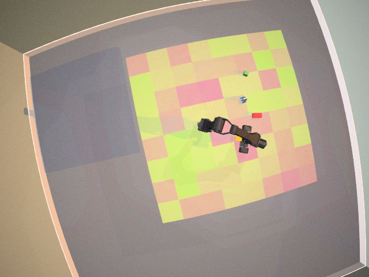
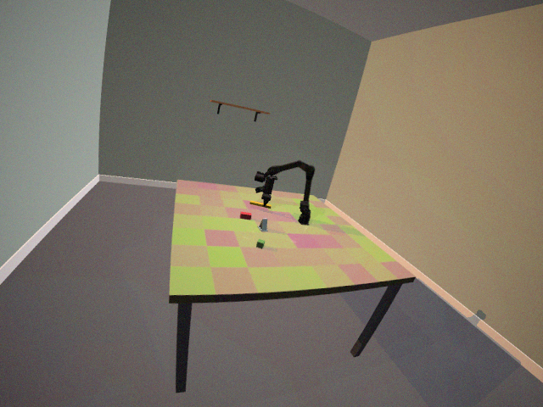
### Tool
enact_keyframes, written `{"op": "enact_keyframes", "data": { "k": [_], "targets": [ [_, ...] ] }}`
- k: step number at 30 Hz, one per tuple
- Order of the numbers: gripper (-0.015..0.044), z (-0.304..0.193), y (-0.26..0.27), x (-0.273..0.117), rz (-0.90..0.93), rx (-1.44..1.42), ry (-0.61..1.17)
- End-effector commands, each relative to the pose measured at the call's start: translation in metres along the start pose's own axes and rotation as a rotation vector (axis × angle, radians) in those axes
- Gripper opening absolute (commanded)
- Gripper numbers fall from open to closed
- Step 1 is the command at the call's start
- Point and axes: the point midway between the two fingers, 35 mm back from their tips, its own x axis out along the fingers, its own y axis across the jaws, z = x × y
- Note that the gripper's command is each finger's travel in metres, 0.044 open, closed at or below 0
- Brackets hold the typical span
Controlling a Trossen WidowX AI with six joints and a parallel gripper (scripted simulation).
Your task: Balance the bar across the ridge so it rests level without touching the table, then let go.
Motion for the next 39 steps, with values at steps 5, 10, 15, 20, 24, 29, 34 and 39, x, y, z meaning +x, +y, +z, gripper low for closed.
{"op": "enact_keyframes", "data": {
  "k": [5, 10, 15, 20, 24, 29, 34, 39],
  "targets": [
    [0.0000, 0.001, 0.000, -0.023, -0.003, -0.003, -0.007],
    [0.0000, 0.001, 0.000, -0.036, -0.004, -0.004, -0.007],
    [0.0000, 0.000, 0.000, -0.049, -0.004, -0.005, -0.006],
    [0.0000, -0.002, 0.000, -0.062, -0.005, -0.006, -0.006],
    [0.0000, -0.003, 0.000, -0.072, -0.005, -0.006, -0.005],
    [0.0000, -0.005, 0.001, -0.083, -0.005, -0.007, -0.005],
    [0.0000, -0.003, 0.009, -0.084, -0.004, 0.025, -0.005],
    [0.0000, 0.002, 0.025, -0.085, -0.002, 0.088, -0.006]
  ]
}}
